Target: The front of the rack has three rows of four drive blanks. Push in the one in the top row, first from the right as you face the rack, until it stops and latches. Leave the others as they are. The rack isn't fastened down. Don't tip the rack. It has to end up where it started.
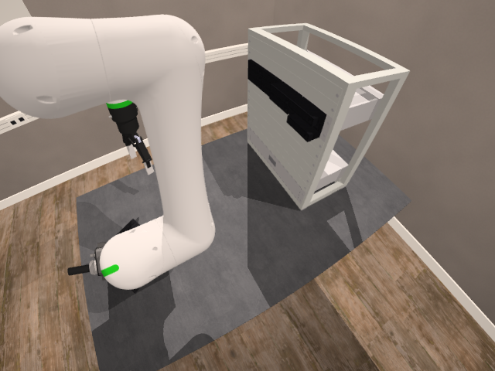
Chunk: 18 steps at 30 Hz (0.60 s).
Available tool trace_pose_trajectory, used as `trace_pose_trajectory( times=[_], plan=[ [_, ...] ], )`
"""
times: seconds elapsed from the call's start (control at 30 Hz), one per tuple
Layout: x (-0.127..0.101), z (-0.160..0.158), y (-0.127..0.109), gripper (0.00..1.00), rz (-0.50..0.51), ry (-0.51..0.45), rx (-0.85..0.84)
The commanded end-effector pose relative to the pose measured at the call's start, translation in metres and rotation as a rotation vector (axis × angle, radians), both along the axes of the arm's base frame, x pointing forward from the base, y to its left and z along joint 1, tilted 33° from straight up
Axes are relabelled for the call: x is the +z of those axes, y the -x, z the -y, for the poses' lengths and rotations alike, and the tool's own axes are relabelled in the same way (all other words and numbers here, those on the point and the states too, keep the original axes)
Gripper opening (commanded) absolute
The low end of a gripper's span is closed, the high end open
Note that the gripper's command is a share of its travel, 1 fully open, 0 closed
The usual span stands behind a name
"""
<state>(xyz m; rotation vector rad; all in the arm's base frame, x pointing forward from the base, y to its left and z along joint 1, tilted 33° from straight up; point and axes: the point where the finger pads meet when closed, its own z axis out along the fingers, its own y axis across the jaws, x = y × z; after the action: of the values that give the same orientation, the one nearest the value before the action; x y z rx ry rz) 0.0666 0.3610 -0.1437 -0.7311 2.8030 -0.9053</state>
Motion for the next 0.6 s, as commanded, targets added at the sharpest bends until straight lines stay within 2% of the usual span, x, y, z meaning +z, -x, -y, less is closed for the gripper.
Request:
trace_pose_trajectory(
  times=[0.0, 0.23, 0.57],
  plan=[
    [-0.005, -0.005, 0.007, 1.0, -0.024, -0.026, -0.001],
    [-0.016, -0.014, 0.02, 1.0, -0.073, -0.077, -0.004],
    [-0.037, -0.043, 0.057, 1.0, -0.195, -0.225, -0.014]
  ],
)
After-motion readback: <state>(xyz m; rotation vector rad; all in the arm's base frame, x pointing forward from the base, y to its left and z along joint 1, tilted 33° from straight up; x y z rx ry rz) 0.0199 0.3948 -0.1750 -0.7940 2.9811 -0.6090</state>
